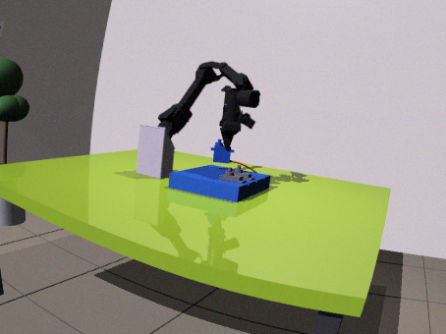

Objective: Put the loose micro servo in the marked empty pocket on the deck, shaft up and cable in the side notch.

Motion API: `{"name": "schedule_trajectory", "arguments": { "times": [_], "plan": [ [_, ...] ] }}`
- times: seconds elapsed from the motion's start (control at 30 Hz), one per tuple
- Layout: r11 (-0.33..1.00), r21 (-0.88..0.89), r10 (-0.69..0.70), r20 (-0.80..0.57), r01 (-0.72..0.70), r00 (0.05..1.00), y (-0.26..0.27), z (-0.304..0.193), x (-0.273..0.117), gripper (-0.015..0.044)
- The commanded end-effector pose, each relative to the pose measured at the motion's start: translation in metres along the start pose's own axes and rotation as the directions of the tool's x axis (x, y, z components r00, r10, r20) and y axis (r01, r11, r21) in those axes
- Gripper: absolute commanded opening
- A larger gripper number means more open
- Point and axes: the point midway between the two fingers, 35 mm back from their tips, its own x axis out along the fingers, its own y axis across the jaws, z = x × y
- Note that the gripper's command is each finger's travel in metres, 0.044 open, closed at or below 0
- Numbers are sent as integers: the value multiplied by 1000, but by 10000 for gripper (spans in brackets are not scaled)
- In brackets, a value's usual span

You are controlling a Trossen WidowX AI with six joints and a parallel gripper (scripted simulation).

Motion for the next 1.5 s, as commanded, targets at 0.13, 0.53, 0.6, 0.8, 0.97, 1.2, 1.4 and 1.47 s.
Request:
{"name": "schedule_trajectory", "arguments": {
  "times": [0.13,0.53,0.6,0.8,0.97,1.2,1.4,1.47],
  "plan": [
    [965,261,1,3,-2,1000,0,1,-1,0],
    [883,469,1,3,-3,1000,0,1,-1,0],
    [883,469,1,3,-3,1000,-1,4,-1,0],
    [883,469,1,4,-3,1000,-11,24,-1,0],
    [884,468,0,5,-3,1000,-21,42,-1,0],
    [884,467,0,6,-3,1000,-34,67,-2,0],
    [885,466,-1,7,-3,1000,-44,87,-2,0],
    [885,466,-1,7,-3,1000,-47,93,-2,0]
  ]
}}
